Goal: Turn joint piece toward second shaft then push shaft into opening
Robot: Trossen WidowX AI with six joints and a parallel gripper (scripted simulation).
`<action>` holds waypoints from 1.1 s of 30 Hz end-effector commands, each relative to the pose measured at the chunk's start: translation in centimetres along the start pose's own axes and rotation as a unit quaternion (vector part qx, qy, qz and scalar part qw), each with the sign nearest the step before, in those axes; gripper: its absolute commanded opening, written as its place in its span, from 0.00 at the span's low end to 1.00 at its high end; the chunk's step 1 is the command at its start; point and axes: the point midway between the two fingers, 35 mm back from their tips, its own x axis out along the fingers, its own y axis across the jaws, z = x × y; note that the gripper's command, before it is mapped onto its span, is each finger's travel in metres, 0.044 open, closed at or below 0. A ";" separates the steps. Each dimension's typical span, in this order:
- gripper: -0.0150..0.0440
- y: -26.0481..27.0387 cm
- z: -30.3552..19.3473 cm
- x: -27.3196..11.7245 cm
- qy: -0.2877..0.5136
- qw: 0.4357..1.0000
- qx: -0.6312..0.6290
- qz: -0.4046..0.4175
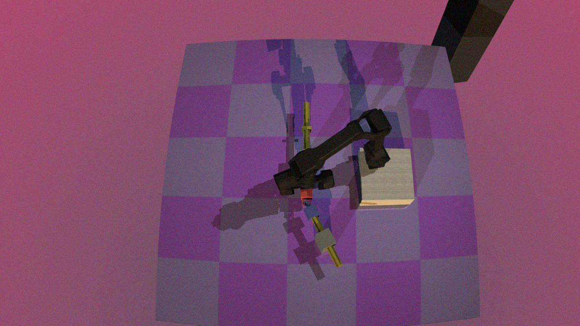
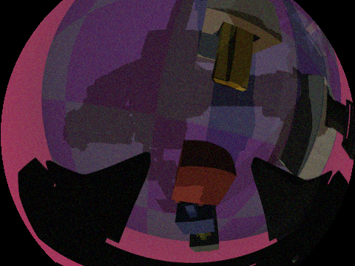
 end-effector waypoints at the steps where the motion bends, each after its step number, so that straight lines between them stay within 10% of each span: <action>1: 1.00 0.4 -0.2 -1.4 -0.001 0.998 -0.069 0.004; 33: 1.00 0.0 -0.6 -11.1 -0.013 0.818 -0.574 -0.006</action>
